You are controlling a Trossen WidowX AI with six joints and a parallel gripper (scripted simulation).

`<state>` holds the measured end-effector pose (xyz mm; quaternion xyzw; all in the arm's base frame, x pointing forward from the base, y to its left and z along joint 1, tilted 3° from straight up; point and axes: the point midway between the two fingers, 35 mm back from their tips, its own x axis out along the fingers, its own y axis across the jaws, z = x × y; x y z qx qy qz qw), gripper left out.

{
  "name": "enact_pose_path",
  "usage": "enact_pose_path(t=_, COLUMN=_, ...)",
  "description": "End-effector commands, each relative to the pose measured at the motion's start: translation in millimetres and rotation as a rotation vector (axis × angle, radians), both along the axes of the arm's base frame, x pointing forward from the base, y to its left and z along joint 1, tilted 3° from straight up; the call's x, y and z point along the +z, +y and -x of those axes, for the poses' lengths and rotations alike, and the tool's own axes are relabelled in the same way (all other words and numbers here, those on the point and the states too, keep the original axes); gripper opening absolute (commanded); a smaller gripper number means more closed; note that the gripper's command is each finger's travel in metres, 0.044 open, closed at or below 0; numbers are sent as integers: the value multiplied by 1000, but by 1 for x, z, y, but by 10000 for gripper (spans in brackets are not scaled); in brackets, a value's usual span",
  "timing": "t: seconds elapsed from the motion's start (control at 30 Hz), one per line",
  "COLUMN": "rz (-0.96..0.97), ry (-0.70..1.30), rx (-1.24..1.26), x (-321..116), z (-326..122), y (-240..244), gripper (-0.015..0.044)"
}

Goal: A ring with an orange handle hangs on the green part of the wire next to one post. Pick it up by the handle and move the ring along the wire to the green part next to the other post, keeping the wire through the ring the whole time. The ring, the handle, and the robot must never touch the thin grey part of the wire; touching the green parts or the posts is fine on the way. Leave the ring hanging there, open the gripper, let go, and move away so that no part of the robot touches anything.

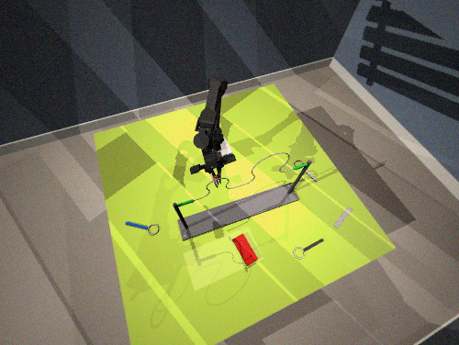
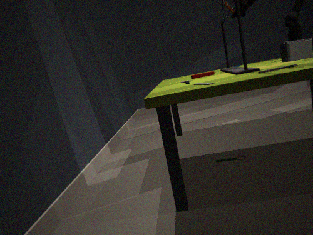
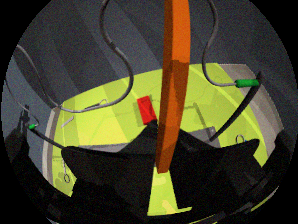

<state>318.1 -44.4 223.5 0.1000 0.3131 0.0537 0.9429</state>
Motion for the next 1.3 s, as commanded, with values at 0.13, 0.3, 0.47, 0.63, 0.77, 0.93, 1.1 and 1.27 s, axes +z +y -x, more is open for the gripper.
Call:
enact_pose_path(t=0.13, rz=194, ry=-26, rx=3, x=-5, z=-1, y=-12, gripper=-150)
enact_pose_path(t=0.3, rz=309, ry=-45, rx=5, x=-5, z=-2, y=-19, gripper=-150)
enact_pose_path(t=0.47, rz=425, ry=-64, rx=7, x=-5, z=-3, y=-26, gripper=-150)
enact_pose_path(t=0.63, rz=540, ry=-83, rx=10, x=-4, z=-4, y=-34, gripper=-150)
enact_pose_path(t=0.77, rz=633, ry=-98, rx=12, x=-2, z=-5, y=-39, gripper=-150)
enact_pose_path(t=0.93, rz=748, ry=-117, rx=15, x=1, z=-6, y=-46, gripper=-150)
enact_pose_path(t=1.1, rz=864, ry=-136, rx=18, x=5, z=-7, y=-53, gripper=-150)
enact_pose_path(t=1.27, rz=979, ry=-154, rx=21, x=9, z=-8, y=-59, gripper=-150)
